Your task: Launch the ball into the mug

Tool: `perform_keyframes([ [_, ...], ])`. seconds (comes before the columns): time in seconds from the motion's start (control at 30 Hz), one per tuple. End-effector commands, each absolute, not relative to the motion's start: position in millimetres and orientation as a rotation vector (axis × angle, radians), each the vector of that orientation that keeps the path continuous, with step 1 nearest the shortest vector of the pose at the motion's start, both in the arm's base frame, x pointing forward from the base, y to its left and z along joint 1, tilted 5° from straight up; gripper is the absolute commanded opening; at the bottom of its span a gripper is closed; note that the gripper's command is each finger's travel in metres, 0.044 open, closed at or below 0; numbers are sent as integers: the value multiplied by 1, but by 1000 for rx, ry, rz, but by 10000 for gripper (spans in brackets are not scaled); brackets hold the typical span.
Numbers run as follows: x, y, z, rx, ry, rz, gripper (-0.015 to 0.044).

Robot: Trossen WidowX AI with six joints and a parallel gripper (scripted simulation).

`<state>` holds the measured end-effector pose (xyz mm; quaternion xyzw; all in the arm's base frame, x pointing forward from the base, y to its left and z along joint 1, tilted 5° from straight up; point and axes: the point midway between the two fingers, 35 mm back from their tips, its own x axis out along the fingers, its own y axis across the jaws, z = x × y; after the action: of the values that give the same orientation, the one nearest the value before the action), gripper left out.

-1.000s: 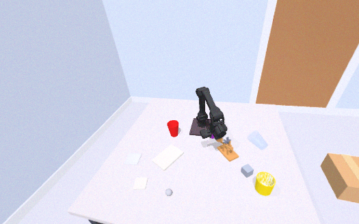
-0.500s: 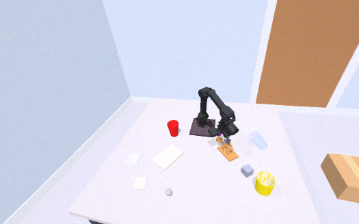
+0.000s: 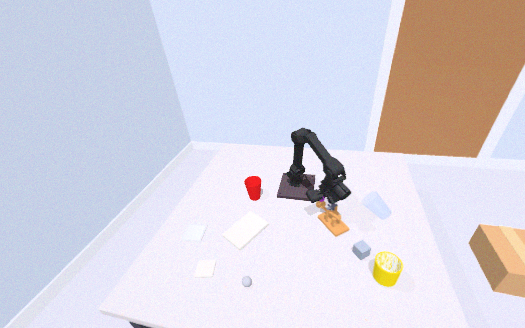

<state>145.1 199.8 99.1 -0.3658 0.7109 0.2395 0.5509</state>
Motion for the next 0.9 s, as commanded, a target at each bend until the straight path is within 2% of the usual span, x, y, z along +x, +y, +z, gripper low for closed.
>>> perform_keyframes([
  [0.0, 146, 199, 93, -867, 1685, 556, 0],
  [0.4, 146, 200, 90, -863, 1681, 564, 0],
  [0.73, 146, 200, 93, -860, 1677, 566, 263],
  [0.87, 144, 202, 139, -809, 1584, 608, 368],
])
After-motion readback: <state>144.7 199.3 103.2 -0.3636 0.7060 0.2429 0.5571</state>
